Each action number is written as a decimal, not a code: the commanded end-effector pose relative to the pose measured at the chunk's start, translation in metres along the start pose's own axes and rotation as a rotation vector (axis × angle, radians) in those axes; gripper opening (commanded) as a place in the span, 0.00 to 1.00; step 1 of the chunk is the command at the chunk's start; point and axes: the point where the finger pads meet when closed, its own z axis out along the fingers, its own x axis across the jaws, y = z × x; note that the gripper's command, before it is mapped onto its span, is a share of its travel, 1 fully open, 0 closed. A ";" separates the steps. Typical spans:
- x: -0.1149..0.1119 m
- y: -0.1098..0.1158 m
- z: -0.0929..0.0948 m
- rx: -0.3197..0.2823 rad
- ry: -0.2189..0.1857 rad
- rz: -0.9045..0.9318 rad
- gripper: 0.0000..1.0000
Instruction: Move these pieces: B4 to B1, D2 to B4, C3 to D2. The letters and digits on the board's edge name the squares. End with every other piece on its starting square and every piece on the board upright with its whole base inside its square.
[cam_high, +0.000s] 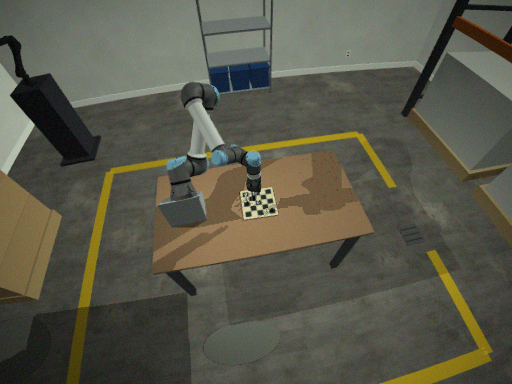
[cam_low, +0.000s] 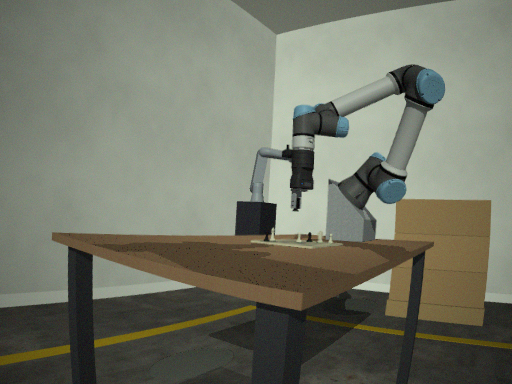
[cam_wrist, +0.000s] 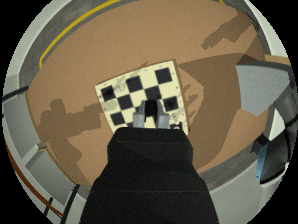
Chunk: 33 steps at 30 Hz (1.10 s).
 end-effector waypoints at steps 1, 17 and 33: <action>-0.022 0.041 -0.002 0.003 -0.004 -0.152 0.00; -0.041 0.094 -0.001 0.000 -0.002 -0.327 0.00; -0.041 0.094 0.024 0.000 -0.002 -0.327 0.00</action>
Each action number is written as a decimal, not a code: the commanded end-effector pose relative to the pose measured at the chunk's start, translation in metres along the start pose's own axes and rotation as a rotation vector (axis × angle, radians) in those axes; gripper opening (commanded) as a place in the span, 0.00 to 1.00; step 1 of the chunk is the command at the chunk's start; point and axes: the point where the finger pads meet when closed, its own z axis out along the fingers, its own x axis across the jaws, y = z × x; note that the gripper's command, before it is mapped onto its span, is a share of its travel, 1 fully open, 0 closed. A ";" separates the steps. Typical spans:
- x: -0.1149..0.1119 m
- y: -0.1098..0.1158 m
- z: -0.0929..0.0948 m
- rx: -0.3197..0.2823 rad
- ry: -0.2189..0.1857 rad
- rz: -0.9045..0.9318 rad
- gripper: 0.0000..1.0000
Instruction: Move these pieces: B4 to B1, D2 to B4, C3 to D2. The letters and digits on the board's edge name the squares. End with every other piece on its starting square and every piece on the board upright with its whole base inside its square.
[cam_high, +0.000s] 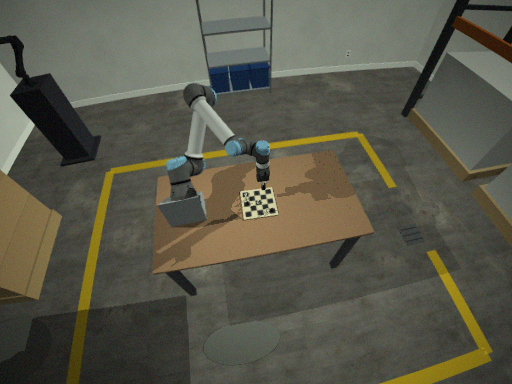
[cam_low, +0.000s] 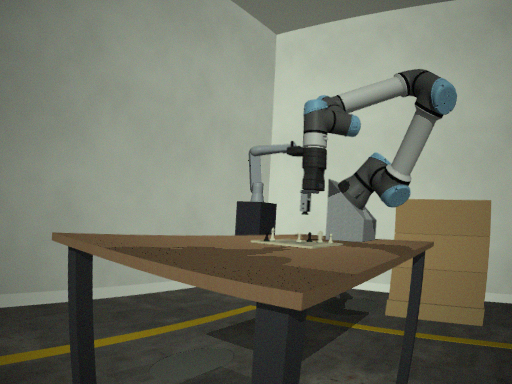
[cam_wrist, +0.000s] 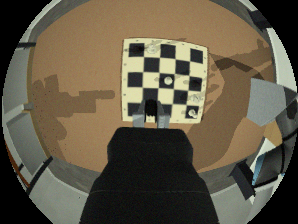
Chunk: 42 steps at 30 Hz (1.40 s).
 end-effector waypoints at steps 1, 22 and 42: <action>0.000 0.000 0.018 0.000 -0.001 0.000 0.00; -0.001 0.000 0.082 0.000 -0.001 0.000 0.00; -0.001 0.000 0.084 0.000 -0.001 0.000 0.00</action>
